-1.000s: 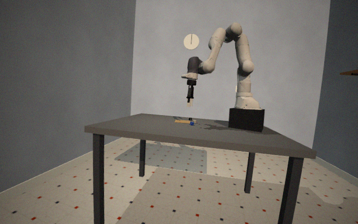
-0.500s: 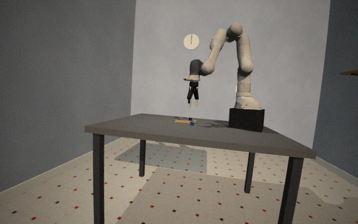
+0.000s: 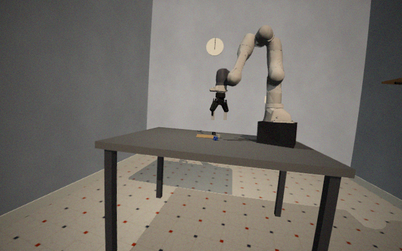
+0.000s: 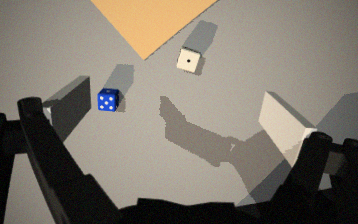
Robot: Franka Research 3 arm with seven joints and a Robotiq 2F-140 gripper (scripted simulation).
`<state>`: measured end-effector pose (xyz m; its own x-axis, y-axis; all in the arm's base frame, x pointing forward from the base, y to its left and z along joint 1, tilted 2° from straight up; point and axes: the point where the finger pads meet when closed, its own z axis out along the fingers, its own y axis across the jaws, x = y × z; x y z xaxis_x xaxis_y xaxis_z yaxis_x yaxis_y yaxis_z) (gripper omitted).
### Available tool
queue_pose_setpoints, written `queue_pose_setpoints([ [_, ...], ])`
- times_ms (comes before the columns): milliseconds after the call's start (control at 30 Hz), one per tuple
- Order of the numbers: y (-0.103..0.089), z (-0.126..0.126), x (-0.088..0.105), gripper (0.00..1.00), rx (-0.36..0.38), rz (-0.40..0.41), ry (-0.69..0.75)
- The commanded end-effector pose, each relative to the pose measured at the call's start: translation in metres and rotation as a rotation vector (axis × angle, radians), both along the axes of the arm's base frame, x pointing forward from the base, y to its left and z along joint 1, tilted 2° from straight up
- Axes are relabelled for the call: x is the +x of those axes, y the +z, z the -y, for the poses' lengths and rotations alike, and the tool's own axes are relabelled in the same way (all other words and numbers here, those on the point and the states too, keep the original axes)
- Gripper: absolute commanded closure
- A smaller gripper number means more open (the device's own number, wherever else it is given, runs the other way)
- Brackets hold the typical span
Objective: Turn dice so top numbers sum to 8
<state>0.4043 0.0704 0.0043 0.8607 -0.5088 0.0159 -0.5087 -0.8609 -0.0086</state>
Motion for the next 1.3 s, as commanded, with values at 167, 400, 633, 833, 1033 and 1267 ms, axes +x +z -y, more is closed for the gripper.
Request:
queue_pose_setpoints([
  [167, 0.0005, 0.0164, -0.0022, 0.0, -0.003, 0.016, -0.198],
  [400, 0.0005, 0.0164, -0.0022, 0.0, -0.003, 0.016, -0.198],
  [633, 0.0005, 0.0164, -0.0022, 0.0, -0.003, 0.016, -0.198],
  [833, 0.0005, 0.0164, -0.0022, 0.0, -0.003, 0.016, -0.198],
  [1033, 0.0005, 0.0164, -0.0022, 0.0, -0.003, 0.016, -0.198],
  [1267, 0.0005, 0.0164, -0.0022, 0.0, -0.003, 0.016, -0.198],
])
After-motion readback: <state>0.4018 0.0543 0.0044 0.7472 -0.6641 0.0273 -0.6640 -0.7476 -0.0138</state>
